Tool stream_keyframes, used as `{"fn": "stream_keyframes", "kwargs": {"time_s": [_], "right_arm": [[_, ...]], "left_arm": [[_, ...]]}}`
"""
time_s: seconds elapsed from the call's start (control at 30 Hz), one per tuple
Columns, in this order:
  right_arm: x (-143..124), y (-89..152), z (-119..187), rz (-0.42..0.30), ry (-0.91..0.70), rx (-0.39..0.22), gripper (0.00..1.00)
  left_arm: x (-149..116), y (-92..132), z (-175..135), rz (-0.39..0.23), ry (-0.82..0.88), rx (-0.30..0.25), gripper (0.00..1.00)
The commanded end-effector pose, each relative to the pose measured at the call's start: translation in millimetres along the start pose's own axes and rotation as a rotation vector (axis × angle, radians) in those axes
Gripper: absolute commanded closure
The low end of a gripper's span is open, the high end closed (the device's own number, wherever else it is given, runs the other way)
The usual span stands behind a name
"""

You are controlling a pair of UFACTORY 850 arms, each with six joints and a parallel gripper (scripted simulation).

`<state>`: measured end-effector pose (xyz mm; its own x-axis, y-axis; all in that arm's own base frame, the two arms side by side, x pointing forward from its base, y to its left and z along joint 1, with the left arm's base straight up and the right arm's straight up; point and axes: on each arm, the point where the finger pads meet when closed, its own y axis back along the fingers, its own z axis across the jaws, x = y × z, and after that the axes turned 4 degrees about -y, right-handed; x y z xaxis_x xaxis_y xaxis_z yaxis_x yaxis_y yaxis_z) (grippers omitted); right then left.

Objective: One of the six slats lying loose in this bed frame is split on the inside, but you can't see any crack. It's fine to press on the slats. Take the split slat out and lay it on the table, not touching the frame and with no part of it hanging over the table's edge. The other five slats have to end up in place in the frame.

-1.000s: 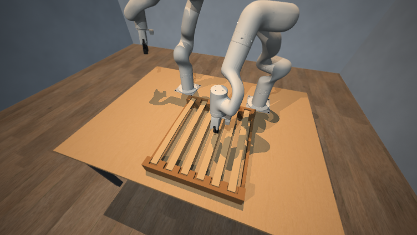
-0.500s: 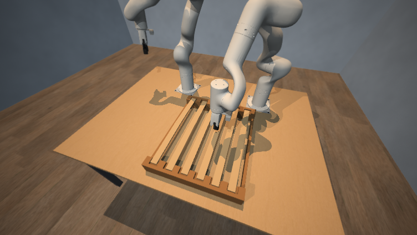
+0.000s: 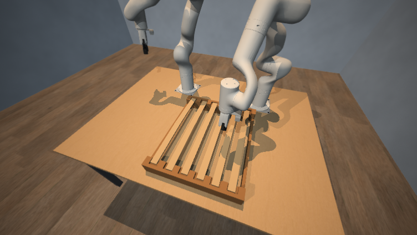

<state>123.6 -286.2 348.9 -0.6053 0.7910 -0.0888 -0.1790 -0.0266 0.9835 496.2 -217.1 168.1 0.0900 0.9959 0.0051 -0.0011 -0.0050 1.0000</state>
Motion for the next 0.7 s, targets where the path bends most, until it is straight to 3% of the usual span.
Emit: {"fn": "stream_keyframes", "kwargs": {"time_s": [0.0,0.33,0.37,0.67], "right_arm": [[-0.6,0.7,-0.1,-0.002,0.000,0.001,0.00],[-0.6,0.7,-0.1,-0.002,0.000,0.001,0.00],[-0.6,0.7,-0.1,-0.002,0.000,0.001,0.00],[-0.6,0.7,-0.1,-0.002,0.000,0.001,0.00]], "left_arm": [[8.0,4.4,0.6,-0.003,-0.004,-0.001,1.00],[8.0,4.4,0.6,-0.003,-0.004,-0.001,1.00],[33.8,14.1,1.5,-0.005,-0.004,-0.002,1.00],[33.8,14.1,1.5,-0.005,-0.004,-0.002,1.00]]}}
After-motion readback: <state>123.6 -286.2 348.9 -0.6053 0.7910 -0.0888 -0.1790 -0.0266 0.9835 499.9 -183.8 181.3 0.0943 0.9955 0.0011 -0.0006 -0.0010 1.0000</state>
